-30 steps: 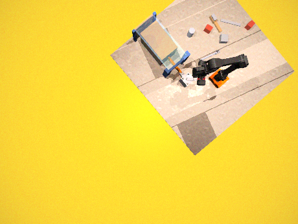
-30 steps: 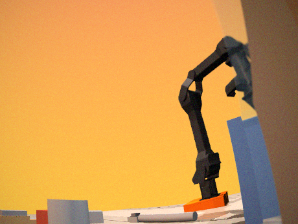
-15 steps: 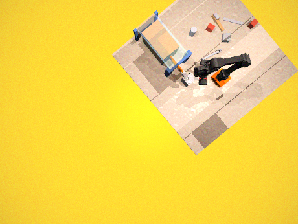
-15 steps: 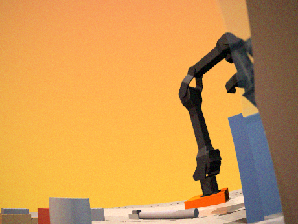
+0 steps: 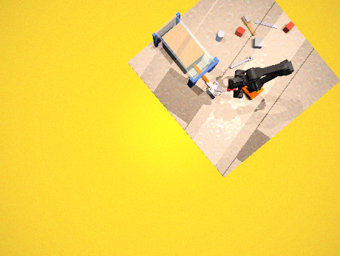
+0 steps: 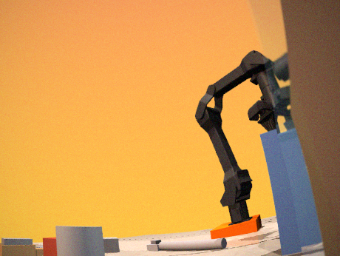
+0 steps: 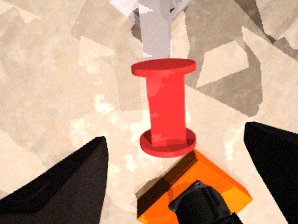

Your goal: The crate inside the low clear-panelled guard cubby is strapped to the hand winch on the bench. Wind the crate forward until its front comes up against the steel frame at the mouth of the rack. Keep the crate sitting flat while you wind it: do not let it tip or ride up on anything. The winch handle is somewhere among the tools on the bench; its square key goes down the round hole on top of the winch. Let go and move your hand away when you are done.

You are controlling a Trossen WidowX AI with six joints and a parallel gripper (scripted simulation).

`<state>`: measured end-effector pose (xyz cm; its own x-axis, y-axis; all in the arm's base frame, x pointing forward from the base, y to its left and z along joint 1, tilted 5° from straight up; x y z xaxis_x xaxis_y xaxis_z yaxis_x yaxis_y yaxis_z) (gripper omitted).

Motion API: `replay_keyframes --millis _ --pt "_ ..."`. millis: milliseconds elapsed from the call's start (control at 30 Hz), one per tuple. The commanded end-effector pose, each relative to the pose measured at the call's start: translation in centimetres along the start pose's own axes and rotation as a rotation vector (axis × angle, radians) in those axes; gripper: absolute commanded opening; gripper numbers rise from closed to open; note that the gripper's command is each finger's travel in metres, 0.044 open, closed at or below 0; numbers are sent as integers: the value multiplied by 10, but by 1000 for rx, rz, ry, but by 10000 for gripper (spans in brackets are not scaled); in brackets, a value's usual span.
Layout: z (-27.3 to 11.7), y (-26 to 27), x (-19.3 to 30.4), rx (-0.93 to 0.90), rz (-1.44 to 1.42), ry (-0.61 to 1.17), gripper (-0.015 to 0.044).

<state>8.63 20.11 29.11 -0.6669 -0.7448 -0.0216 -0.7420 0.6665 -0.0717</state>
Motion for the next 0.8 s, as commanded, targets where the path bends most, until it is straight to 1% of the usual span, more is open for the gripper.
replay_keyframes --millis 0,33,767 --pt "5 0 2 6 3 6 420" --pt "6 0 2 6 3 6 440" --pt "42 1 0 6 3 5 440"
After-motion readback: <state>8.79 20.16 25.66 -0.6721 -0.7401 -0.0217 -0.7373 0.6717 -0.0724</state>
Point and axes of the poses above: the point midway between the two fingers, 35 mm back from their tips, its own z axis out along the fingers, its own y axis across the jaws, x = y × z, the point moved 9 cm from there along -z, back along the fingers
